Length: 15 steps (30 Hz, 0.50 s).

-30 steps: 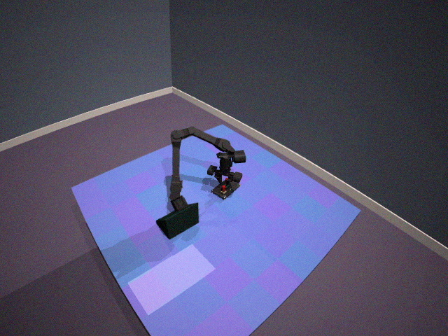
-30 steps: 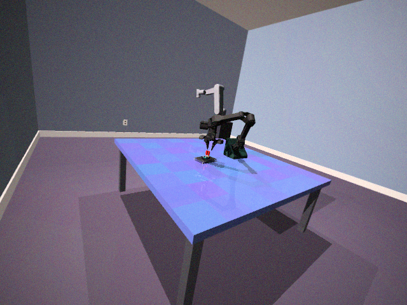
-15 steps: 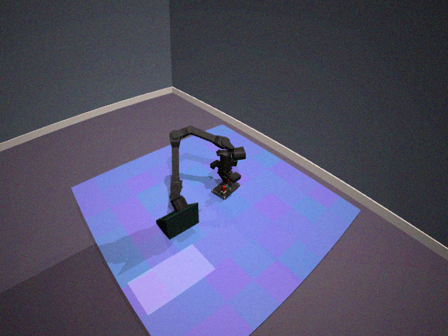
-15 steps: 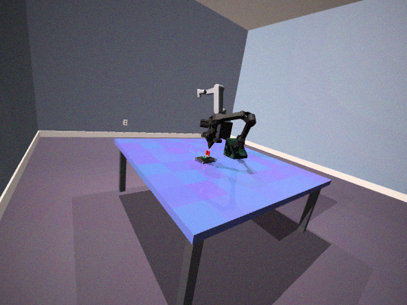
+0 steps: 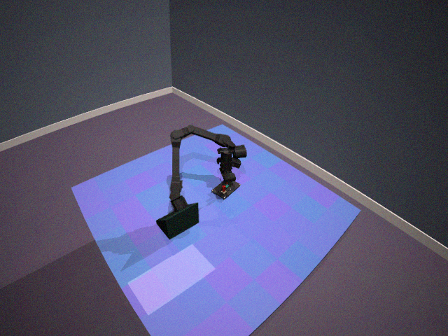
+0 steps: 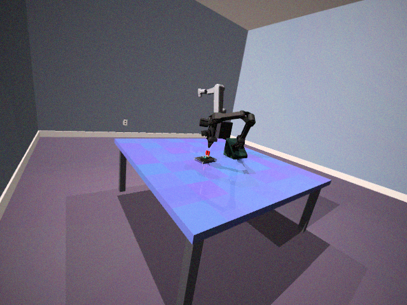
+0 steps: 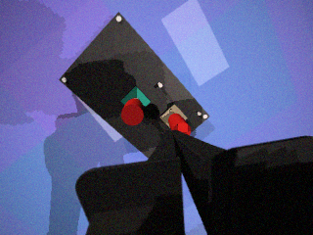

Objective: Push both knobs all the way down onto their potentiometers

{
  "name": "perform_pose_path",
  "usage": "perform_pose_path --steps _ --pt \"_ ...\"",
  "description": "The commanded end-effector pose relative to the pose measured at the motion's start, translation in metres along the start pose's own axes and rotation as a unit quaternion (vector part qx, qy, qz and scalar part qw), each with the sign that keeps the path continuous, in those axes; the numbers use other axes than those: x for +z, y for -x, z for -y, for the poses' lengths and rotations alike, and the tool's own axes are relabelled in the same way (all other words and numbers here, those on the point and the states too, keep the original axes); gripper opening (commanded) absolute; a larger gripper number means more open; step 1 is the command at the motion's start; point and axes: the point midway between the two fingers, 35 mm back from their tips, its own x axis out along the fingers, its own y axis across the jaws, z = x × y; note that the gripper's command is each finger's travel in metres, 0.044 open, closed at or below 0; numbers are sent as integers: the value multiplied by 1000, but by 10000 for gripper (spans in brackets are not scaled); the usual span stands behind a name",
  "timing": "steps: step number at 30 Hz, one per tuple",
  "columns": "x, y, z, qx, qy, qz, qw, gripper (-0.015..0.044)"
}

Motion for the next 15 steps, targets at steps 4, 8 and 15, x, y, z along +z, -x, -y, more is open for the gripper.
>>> perform_pose_path --steps 4,8,15 --pt "3 4 -4 0 -119 -1 993 0" --pt "4 6 -5 -1 -188 -2 982 0" --pt "6 9 -9 -2 -306 -3 952 0"
